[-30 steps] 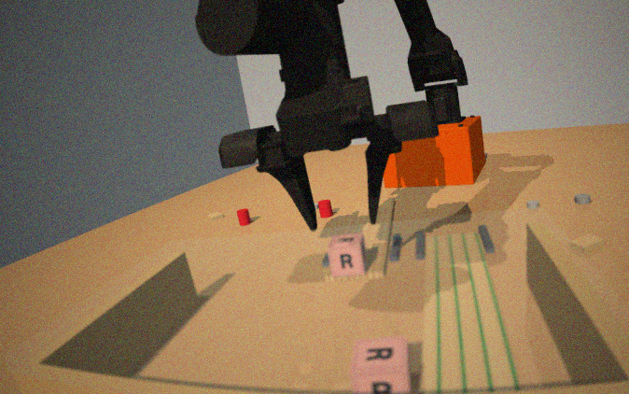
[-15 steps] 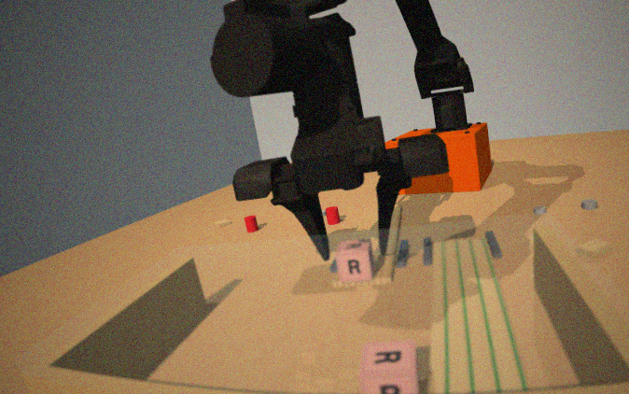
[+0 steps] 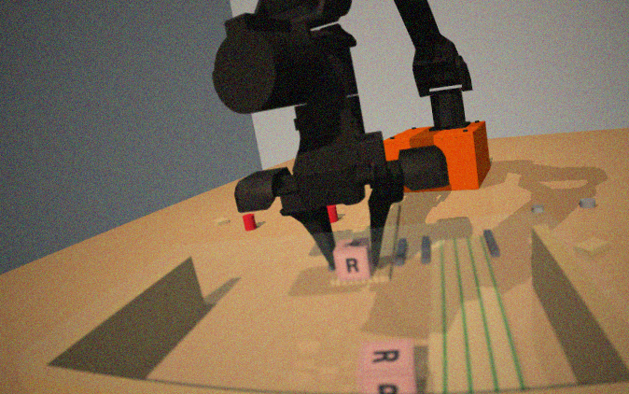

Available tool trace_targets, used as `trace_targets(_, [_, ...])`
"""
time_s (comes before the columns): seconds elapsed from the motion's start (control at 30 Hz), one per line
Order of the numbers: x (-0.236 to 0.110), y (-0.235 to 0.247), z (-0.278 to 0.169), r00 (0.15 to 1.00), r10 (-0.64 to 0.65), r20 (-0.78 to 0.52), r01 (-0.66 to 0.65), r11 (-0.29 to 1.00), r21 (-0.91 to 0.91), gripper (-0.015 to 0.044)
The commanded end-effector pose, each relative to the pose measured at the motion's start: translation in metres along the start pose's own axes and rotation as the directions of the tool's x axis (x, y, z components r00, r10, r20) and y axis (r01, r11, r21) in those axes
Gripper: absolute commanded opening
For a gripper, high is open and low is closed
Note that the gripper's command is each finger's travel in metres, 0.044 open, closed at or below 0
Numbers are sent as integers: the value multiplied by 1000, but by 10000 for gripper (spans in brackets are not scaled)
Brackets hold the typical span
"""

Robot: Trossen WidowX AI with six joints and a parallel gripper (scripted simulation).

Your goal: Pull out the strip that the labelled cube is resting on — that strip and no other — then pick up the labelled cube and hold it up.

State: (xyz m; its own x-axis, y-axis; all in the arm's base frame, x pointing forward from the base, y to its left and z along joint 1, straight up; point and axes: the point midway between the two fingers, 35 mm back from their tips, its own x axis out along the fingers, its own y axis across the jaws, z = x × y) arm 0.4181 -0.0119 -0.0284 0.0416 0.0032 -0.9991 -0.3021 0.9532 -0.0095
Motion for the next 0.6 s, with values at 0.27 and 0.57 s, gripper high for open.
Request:
trace_targets(0.27, [-1, 0, 0, 1000, 0, 0, 0, 1000, 0, 13])
trace_targets(0.57, [-24, 10, -29, 1000, -1, -4, 1, 1000, 1, 0])
